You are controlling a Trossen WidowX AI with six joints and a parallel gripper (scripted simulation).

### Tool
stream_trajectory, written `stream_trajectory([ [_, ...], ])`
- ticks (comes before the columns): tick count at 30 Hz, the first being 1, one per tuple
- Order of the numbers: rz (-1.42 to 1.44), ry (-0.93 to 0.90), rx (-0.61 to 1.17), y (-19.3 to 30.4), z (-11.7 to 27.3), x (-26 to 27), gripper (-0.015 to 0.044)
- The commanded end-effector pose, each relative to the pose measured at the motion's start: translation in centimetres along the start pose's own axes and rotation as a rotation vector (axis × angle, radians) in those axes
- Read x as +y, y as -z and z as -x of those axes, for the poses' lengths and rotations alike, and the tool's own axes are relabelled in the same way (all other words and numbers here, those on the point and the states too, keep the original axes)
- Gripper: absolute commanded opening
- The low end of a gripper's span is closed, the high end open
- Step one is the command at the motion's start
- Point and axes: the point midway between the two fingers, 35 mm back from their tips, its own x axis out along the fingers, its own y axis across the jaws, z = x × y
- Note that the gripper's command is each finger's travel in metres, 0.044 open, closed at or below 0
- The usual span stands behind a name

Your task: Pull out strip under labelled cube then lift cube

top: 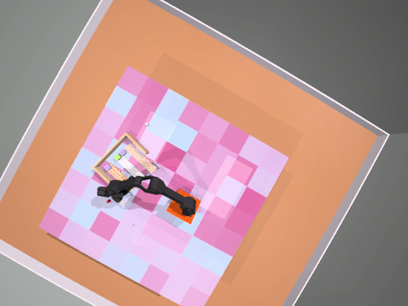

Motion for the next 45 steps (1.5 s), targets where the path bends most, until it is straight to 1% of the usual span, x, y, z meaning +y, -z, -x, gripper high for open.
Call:
stream_trajectory([
  [1,0.003,0.003,-0.003,-0.1,-0.1,-0.1,0.0000],
  [26,0.003,0.003,-0.003,-0.1,-0.4,-0.1,0.0000],
  [45,0.004,0.003,-0.002,2.7,-0.5,0.1,0.0000],
])
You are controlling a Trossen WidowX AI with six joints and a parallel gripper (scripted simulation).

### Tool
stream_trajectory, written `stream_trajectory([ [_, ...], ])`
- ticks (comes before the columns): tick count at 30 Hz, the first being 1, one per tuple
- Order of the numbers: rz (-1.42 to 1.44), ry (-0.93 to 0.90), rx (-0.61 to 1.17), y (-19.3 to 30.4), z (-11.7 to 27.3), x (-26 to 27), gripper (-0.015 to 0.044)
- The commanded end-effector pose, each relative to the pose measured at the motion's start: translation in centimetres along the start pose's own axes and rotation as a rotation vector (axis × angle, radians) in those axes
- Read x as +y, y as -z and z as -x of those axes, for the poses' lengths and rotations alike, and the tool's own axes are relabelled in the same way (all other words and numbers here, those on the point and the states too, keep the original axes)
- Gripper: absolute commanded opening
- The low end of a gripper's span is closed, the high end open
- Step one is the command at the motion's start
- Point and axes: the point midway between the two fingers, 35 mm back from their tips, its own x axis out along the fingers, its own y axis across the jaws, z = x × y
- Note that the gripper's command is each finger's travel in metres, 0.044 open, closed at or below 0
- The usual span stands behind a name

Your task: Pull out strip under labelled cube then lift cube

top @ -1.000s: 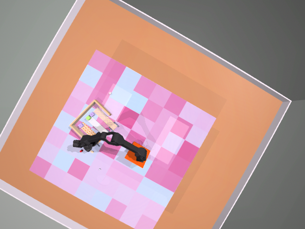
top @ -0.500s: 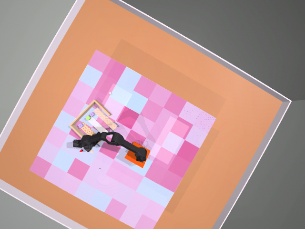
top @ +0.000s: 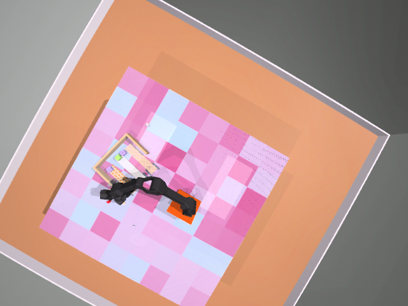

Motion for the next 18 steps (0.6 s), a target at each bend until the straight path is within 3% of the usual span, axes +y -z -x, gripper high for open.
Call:
stream_trajectory([
  [1,0.003,0.003,0.015,1.0,-0.4,0.0,0.0000],
  [18,0.004,0.003,0.016,3.7,-0.5,0.1,0.0000],
])
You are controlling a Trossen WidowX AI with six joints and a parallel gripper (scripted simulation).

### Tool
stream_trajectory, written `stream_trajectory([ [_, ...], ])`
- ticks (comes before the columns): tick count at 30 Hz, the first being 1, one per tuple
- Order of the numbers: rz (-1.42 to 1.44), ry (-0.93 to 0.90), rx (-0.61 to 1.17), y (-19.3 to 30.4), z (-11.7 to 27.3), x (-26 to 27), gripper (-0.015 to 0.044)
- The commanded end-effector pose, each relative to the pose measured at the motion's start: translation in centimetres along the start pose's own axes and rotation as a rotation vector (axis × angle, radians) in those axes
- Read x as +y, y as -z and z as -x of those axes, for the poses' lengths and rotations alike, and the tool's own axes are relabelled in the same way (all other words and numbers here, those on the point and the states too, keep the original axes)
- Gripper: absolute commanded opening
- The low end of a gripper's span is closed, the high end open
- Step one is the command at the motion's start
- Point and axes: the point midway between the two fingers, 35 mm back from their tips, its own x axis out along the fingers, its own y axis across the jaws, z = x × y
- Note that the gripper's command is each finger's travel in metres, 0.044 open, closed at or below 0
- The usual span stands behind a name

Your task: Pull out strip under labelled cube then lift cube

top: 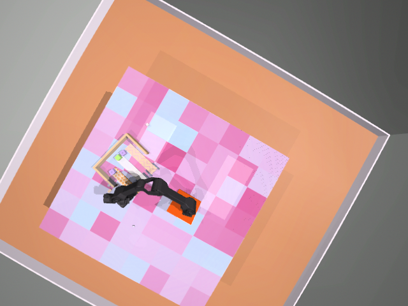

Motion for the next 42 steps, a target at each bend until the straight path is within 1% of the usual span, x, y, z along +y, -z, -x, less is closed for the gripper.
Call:
stream_trajectory([
  [1,0.005,0.002,0.020,1.2,-0.5,0.0,0.0000],
  [42,0.007,0.001,0.023,7.5,-0.4,0.2,0.0000],
])
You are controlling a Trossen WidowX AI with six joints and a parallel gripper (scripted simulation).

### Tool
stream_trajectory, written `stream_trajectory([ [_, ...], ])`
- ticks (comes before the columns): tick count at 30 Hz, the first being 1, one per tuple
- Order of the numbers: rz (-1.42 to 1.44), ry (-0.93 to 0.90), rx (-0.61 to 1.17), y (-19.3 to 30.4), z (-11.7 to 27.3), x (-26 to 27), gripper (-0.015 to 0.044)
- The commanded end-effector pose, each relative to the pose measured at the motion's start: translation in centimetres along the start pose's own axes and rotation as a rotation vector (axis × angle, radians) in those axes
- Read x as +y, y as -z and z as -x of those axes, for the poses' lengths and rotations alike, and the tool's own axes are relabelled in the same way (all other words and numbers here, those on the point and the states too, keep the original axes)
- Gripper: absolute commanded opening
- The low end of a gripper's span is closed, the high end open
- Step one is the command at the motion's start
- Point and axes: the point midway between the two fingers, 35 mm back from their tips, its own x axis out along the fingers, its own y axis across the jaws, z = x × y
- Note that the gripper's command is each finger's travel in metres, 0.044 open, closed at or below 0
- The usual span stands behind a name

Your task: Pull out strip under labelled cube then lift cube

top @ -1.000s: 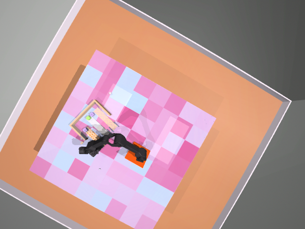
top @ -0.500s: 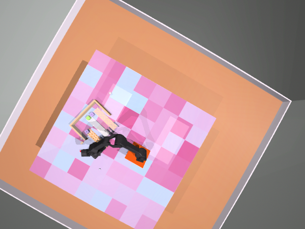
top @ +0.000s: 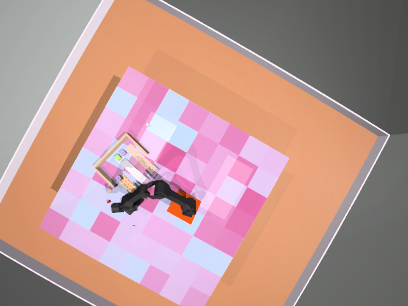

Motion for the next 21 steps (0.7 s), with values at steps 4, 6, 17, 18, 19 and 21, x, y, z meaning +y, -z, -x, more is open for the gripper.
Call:
stream_trajectory([
  [4,0.006,0.004,0.023,1.7,-0.5,-0.1,0.0000],
  [6,0.006,0.004,0.023,2.0,-0.5,-0.1,0.0000],
  [17,0.007,0.004,0.024,3.7,-0.4,0.0,0.0000],
  [18,0.007,0.004,0.024,3.8,-0.4,0.0,0.0000],
  [19,0.007,0.004,0.024,4.0,-0.4,0.0,0.0000],
  [21,0.007,0.004,0.025,4.3,-0.4,0.0,0.0000],
])
